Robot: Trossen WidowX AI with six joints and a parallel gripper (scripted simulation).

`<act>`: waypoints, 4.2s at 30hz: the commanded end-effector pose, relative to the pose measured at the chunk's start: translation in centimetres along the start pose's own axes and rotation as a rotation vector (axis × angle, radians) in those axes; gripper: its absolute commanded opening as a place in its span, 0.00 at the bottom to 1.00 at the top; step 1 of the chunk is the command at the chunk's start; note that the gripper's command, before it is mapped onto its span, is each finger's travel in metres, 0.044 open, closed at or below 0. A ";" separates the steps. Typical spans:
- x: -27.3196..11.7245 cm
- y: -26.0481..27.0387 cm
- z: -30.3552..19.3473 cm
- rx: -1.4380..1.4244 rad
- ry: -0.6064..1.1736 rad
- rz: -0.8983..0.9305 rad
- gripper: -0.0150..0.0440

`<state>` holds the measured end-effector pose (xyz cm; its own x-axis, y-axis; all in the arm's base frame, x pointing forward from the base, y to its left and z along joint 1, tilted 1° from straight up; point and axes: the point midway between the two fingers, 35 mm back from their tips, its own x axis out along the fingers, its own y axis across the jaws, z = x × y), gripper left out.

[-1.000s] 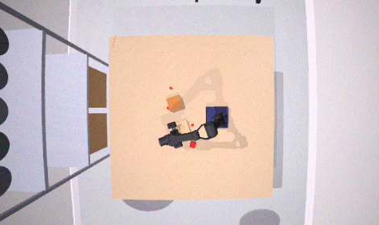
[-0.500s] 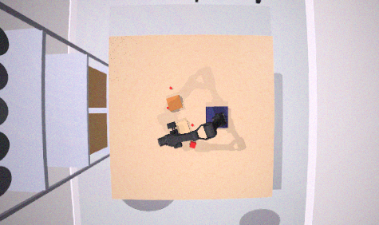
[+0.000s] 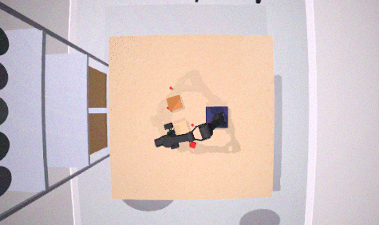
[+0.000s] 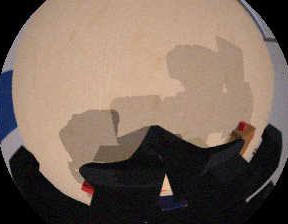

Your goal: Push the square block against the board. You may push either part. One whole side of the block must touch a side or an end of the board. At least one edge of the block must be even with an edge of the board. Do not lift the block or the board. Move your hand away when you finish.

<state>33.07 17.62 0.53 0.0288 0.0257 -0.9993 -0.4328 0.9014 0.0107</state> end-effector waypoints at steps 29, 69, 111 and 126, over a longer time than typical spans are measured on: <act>-5.4 1.8 0.6 -0.221 0.001 0.002 0.25; -5.3 10.3 -7.8 -1.570 -0.001 0.014 0.25; 0.2 6.5 -7.4 -1.576 0.002 0.011 0.25; 0.2 4.0 -7.3 -1.576 0.003 0.009 0.25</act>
<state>24.68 19.08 0.37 0.0249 0.0413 -0.9988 -0.8978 -0.4386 -0.0406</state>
